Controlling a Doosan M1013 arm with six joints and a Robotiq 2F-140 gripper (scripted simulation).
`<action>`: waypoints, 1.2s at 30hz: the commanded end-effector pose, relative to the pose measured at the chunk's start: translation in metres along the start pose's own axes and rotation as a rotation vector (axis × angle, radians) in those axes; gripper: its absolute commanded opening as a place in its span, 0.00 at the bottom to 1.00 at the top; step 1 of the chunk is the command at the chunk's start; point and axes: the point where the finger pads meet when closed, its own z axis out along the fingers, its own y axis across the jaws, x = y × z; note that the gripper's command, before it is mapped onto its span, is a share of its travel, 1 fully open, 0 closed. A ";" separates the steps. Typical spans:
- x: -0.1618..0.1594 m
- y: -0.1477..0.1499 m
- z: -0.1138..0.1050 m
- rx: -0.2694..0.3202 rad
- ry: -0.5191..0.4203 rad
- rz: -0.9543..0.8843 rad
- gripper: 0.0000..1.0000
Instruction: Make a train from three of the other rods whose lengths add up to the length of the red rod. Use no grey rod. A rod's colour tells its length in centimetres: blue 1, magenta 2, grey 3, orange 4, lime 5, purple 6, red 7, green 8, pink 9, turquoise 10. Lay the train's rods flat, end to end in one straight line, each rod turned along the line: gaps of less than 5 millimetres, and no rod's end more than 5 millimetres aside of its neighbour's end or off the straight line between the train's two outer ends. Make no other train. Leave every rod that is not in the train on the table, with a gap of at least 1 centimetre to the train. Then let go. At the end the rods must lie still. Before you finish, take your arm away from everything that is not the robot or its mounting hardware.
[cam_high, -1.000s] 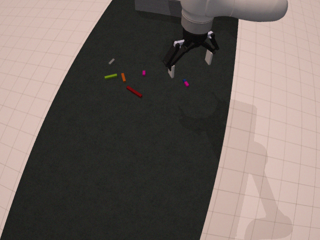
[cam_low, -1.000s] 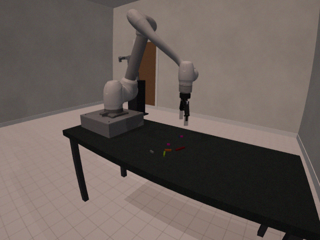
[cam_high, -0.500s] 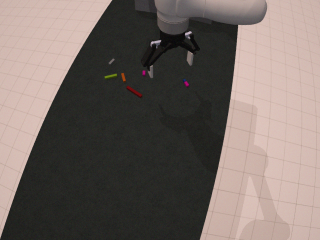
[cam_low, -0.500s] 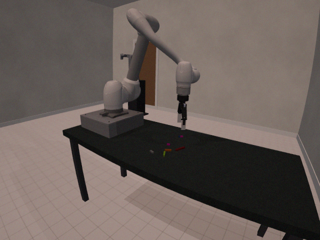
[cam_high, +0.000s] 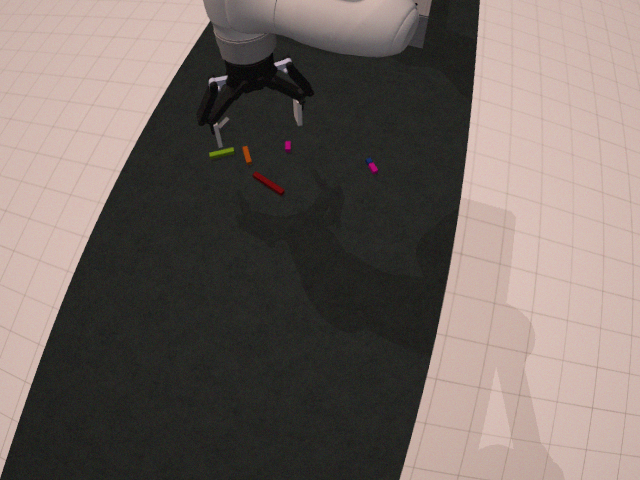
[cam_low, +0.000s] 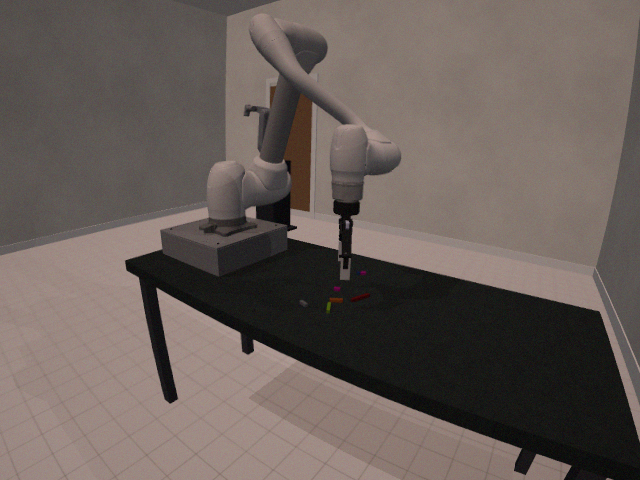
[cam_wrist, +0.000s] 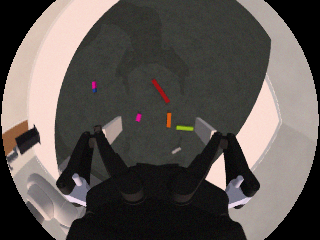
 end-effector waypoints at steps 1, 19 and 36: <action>-0.019 0.027 0.003 0.001 0.001 0.015 1.00; -0.019 0.027 0.003 0.001 0.001 0.016 0.15; -0.019 0.027 0.003 0.001 0.001 0.016 0.15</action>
